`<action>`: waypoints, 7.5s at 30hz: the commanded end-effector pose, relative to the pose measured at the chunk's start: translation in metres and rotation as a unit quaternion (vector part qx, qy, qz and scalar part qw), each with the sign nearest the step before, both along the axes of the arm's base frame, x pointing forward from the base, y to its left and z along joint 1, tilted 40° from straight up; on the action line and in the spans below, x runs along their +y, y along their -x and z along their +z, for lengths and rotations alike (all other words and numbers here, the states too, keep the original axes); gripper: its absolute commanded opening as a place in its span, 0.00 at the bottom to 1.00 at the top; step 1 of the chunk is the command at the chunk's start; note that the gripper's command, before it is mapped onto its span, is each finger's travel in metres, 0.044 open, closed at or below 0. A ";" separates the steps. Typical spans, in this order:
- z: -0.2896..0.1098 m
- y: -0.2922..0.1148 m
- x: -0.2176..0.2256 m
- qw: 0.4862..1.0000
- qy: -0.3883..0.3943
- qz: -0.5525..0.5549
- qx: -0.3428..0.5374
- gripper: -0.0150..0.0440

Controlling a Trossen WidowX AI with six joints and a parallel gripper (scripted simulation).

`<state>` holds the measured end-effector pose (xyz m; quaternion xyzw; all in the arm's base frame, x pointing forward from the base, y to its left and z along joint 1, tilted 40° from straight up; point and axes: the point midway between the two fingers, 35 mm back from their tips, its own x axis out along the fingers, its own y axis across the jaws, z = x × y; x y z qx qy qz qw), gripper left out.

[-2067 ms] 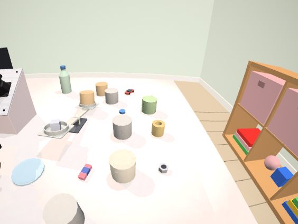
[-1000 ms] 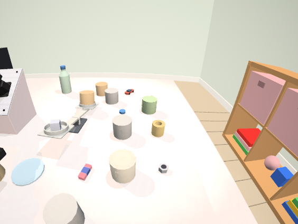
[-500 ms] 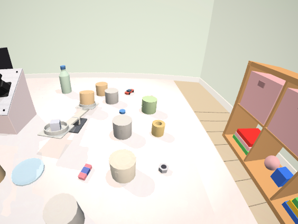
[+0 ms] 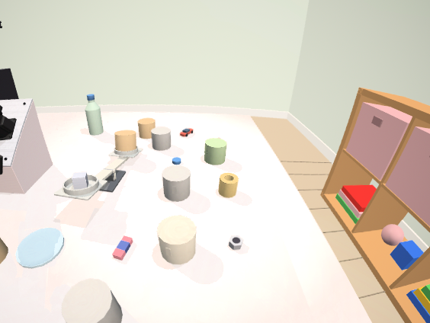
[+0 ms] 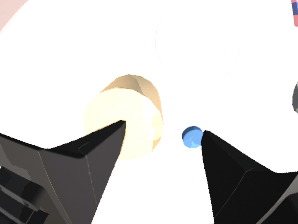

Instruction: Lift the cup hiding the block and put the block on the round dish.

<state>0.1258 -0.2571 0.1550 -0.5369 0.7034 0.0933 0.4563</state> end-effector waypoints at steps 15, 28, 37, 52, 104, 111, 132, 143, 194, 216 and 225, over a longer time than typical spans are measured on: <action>-0.014 -0.044 0.019 0.955 -0.024 -0.222 -0.196 0.69; -0.027 -0.080 0.045 0.868 -0.036 -0.378 -0.320 0.69; -0.036 -0.105 0.067 0.783 -0.038 -0.478 -0.396 0.69; -0.056 -0.141 0.107 0.619 -0.034 -0.604 -0.501 0.69; -0.111 -0.147 0.106 0.403 0.019 -0.696 -0.595 0.69; -0.111 -0.147 0.106 0.403 0.019 -0.696 -0.595 0.48; -0.040 -0.153 0.167 0.403 0.018 -0.697 -0.593 0.25; -0.040 -0.145 0.139 0.401 0.016 -0.704 -0.586 0.25; -0.069 -0.066 -0.015 0.403 0.022 -0.693 -0.597 0.25; -0.079 -0.065 -0.023 0.403 0.024 -0.694 -0.596 0.74; -0.068 -0.072 -0.013 0.413 0.015 -0.690 -0.594 1.00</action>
